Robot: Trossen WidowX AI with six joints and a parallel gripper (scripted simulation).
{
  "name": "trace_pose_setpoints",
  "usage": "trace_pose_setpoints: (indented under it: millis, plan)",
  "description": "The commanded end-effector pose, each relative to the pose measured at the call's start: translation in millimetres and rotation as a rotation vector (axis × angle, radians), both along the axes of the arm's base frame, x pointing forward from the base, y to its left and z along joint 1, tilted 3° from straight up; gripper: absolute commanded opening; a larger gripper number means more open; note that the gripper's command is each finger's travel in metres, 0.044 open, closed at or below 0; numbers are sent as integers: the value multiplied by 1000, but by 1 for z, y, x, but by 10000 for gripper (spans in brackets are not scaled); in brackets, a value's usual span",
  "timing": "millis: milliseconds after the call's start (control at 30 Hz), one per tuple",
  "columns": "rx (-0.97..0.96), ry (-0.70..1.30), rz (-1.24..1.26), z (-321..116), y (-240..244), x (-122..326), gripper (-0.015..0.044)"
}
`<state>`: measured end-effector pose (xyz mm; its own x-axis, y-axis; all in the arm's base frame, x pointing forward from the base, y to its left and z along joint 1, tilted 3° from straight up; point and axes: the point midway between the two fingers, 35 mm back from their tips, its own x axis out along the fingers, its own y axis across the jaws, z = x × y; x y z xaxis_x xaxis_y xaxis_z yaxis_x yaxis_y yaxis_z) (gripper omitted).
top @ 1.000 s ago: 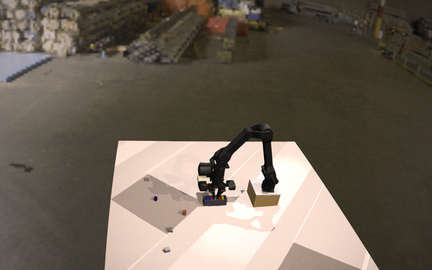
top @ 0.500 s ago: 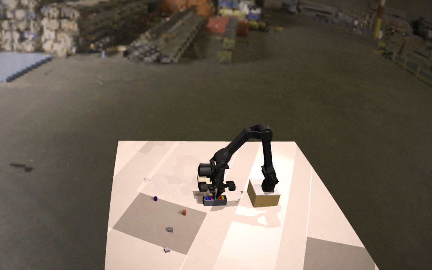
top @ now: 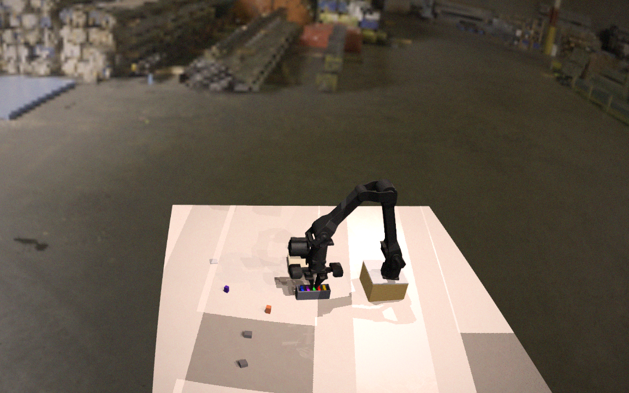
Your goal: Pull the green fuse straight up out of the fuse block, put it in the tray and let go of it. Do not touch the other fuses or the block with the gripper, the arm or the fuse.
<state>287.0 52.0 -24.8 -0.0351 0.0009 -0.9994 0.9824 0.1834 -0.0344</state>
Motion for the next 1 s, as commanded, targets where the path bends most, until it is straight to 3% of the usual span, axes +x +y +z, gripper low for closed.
trace_pose_setpoints:
  millis: [0, 967]
  plan:
    - [0, -1, -1, 2, 0, 0, 0]
    - [-2, -2, -3, 17, 0, 1, 0]
